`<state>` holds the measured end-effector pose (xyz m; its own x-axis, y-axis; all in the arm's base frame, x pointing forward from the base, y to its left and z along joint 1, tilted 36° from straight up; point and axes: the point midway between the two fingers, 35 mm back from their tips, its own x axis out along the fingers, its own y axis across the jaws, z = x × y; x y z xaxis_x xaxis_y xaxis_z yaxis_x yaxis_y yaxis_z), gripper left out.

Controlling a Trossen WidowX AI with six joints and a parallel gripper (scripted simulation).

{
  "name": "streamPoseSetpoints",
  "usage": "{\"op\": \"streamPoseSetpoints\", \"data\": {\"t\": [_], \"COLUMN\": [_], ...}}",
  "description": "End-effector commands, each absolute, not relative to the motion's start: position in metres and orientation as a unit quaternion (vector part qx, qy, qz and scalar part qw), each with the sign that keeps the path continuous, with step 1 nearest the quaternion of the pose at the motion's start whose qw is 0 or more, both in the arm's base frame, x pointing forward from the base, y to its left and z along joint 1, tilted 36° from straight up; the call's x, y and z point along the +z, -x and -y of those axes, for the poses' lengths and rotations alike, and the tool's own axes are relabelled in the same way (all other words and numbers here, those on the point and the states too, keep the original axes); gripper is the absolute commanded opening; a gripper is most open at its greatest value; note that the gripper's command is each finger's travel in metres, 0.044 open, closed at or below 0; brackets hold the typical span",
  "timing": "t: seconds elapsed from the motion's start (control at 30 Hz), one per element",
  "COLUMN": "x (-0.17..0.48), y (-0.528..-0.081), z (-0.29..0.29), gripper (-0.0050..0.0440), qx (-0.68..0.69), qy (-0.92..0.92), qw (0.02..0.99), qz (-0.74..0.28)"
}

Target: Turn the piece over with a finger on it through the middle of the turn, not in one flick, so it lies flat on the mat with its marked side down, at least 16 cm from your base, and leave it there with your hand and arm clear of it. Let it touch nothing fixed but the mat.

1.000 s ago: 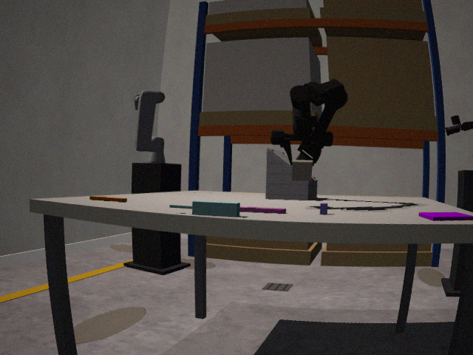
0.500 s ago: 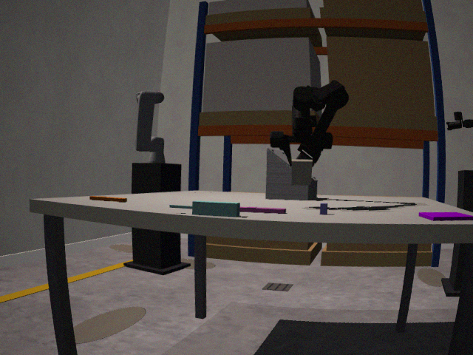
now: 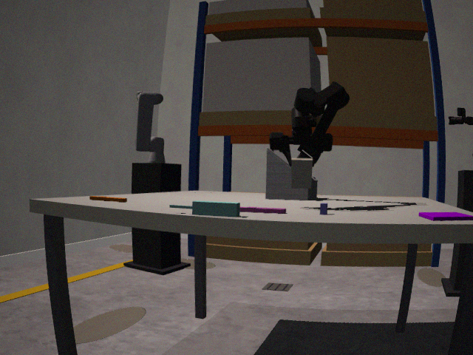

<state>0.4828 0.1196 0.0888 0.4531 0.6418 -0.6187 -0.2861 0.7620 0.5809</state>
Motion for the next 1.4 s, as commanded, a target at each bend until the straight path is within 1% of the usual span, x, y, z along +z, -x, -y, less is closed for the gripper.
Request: {"op": "streamPoseSetpoints", "data": {"t": [0.0,0.07,0.1,0.57,0.67,1.13,1.23,1.37], "x": [0.095,0.095,0.09,0.097,0.095,0.102,0.104,0.105], "y": [-0.487,-0.487,-0.485,-0.502,-0.5,-0.518,-0.515,-0.52], "z": [-0.121,-0.121,-0.121,-0.127,-0.126,-0.133,-0.133,-0.135], "gripper": [0.0,0.0,0.0,0.0,0.0,0.0,0.0,0.0], "qx": [0.275,0.275,0.278,0.262,0.266,0.247,0.253,0.247], "qy": [-0.207,-0.207,-0.205,-0.227,-0.224,-0.244,-0.241,-0.246], "qw": [0.842,0.842,0.834,0.871,0.864,0.895,0.891,0.898], "qz": [-0.415,-0.415,-0.431,-0.35,-0.363,-0.28,-0.291,-0.267]}}
